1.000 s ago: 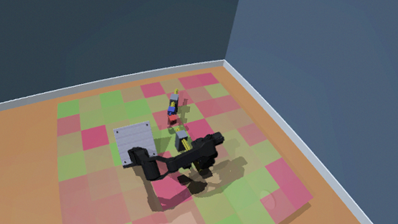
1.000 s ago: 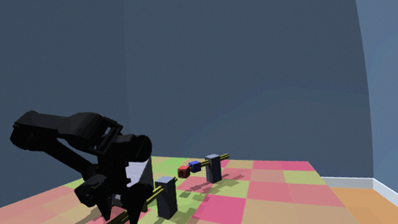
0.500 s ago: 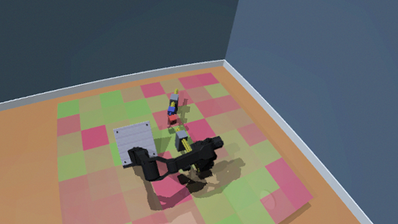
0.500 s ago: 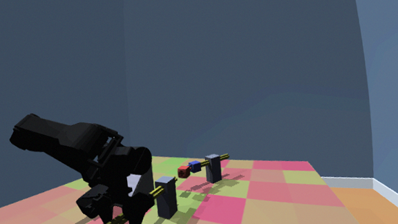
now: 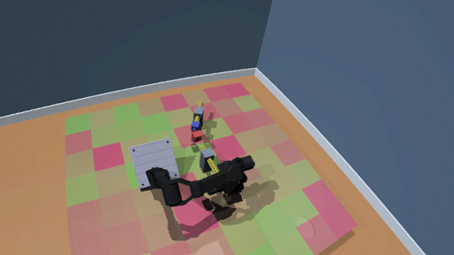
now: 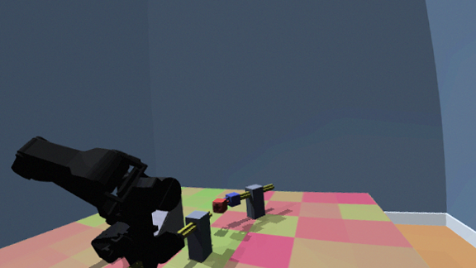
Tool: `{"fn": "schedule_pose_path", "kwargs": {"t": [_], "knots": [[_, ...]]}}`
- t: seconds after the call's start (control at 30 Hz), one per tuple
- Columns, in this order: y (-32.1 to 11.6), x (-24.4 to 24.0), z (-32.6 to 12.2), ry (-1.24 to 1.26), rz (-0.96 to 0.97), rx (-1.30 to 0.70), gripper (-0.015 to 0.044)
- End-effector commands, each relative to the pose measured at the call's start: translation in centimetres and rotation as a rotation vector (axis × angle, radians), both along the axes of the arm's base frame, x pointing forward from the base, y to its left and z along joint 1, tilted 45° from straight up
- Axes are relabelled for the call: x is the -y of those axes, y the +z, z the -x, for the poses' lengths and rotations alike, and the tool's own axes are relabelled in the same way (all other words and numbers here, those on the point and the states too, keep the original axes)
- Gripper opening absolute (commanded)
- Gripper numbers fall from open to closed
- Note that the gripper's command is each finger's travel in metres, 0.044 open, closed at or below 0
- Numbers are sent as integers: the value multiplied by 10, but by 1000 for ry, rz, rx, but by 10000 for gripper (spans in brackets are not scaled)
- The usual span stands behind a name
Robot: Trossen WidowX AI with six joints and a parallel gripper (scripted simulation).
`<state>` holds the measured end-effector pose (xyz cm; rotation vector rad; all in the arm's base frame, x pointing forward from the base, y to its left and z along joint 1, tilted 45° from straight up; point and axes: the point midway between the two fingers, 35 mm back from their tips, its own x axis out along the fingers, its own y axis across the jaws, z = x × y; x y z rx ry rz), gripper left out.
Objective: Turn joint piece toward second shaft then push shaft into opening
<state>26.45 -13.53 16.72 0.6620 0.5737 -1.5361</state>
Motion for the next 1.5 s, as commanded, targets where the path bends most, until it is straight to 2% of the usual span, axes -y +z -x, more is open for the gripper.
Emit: {"fn": "schedule_pose_path", "kwargs": {"t": [0.0, 0.23, 0.27, 0.33, 1.47], "knots": [[0, 1, 0, 3, 3, -2, 102], [0, 1, 0, 3, 3, -2, 102], [0, 1, 0, 3, 3, -2, 76], [0, 1, 0, 3, 3, -2, 67], [0, 0, 0, 1, 0, -1, 67]]}}
